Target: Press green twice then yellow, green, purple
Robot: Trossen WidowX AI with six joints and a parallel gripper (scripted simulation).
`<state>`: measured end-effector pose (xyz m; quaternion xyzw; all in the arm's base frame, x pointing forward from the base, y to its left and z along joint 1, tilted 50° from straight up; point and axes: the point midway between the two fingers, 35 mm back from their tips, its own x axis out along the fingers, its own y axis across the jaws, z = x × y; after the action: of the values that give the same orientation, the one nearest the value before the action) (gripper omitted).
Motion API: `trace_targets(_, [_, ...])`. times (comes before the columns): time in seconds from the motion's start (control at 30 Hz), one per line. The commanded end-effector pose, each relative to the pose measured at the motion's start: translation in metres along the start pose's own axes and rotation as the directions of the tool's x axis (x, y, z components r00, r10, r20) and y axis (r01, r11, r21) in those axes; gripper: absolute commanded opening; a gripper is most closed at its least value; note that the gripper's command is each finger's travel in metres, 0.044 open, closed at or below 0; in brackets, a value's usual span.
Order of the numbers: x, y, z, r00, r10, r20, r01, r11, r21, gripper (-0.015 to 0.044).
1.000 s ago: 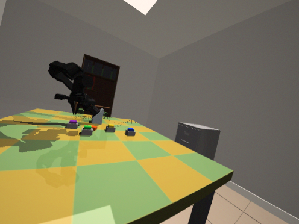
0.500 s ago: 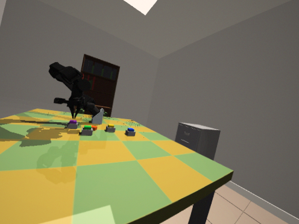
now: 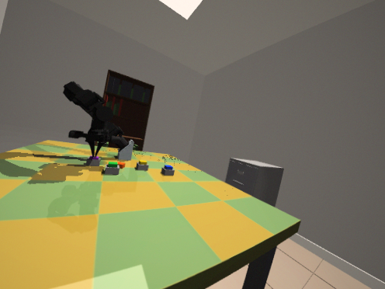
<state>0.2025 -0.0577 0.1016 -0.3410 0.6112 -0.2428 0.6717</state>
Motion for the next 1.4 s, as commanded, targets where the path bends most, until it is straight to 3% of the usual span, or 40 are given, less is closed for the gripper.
trace_targets(0.0, [0.002,0.000,-0.002,1.000,-0.008,-0.005,0.008,1.000,-0.008,0.0020])
trace_targets(0.47, [0.002,0.000,-0.002,1.000,-0.008,-0.005,0.008,1.000,-0.008,0.0020])
trace_targets(0.63, [-0.029,0.000,-0.002,1.000,-0.006,-0.005,0.006,1.000,-0.008,0.0020])
trace_targets(0.77, [-0.030,0.000,-0.002,1.000,-0.006,-0.006,0.006,1.000,-0.009,0.0020])
trace_targets(0.9, [-0.047,0.031,0.018,0.998,0.056,0.018,-0.054,0.995,-0.089,0.0125])
trace_targets(1.23, [-0.088,0.142,0.074,0.997,0.079,0.010,-0.078,0.995,-0.067,0.0388])
trace_targets(1.37, [-0.098,0.198,0.080,0.997,0.071,0.004,-0.071,0.996,-0.052,0.0400])
